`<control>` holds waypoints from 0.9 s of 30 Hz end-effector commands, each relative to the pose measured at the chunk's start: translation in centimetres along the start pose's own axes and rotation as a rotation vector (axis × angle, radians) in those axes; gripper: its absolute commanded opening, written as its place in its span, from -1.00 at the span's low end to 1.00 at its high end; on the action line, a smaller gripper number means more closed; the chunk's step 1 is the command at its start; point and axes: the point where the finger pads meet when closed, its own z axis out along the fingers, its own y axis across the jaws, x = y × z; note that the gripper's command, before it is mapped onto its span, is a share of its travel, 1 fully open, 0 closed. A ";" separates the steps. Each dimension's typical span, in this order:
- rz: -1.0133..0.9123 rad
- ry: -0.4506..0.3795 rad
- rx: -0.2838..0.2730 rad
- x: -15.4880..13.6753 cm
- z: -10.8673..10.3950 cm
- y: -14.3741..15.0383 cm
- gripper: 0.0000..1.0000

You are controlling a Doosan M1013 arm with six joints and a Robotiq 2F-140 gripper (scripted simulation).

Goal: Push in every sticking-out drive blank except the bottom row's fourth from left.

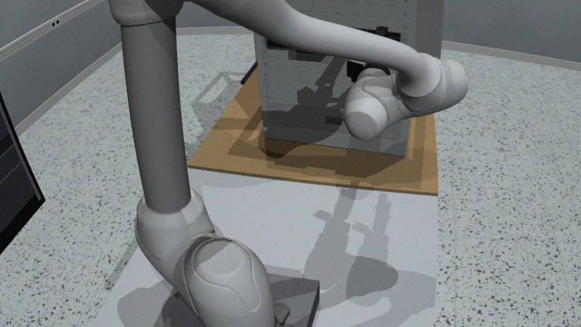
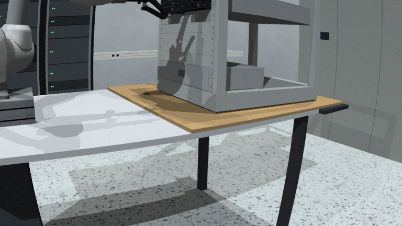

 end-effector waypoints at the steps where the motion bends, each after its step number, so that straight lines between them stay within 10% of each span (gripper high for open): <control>1: 0.000 0.000 -0.001 0.0 0.0 0.1 1.00; 27: 0.000 0.000 -0.001 6.6 0.0 -0.3 1.00</control>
